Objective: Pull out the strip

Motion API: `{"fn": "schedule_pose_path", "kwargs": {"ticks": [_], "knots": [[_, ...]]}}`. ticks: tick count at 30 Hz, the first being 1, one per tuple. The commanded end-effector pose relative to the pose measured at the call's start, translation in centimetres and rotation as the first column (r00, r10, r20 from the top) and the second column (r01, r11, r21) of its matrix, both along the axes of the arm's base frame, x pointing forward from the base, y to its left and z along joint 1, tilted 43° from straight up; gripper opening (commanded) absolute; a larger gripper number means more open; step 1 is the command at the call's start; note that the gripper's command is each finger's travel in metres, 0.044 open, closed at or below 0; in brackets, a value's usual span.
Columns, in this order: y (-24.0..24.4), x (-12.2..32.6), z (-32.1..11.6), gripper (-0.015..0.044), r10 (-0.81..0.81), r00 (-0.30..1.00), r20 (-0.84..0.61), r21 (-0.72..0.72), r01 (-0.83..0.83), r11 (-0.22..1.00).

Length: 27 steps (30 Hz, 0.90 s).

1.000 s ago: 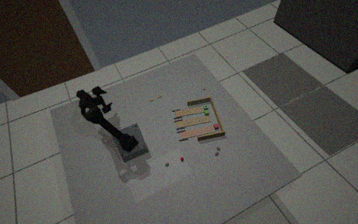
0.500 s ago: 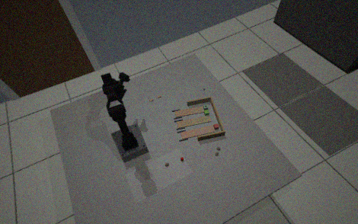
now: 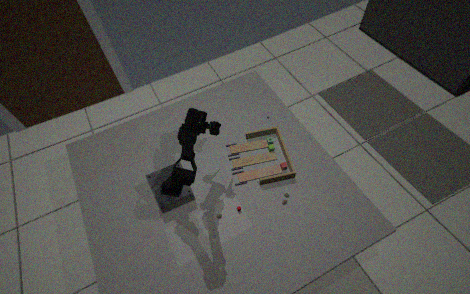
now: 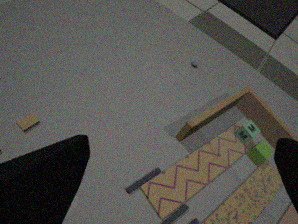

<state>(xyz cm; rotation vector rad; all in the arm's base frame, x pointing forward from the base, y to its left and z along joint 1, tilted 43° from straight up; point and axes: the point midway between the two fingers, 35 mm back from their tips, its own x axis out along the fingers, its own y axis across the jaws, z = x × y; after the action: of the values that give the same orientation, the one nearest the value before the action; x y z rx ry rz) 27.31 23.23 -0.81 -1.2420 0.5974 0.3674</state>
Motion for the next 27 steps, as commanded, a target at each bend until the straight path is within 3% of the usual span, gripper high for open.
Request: {"fn": "schedule_pose_path", "kwargs": {"ticks": [1, 6, 27], "knots": [[-6.3, 2.3, 3.0, 0.0400, -0.242, 0.966, 0.090, 0.173, 0.224, 0.959], [-13.3, 3.4, 5.9, 0.0400, -0.494, 0.855, 0.161, 0.375, 0.410, 0.832], [-13.6, 3.4, 6.0, 0.0400, -0.503, 0.849, 0.163, 0.383, 0.415, 0.825]]}}
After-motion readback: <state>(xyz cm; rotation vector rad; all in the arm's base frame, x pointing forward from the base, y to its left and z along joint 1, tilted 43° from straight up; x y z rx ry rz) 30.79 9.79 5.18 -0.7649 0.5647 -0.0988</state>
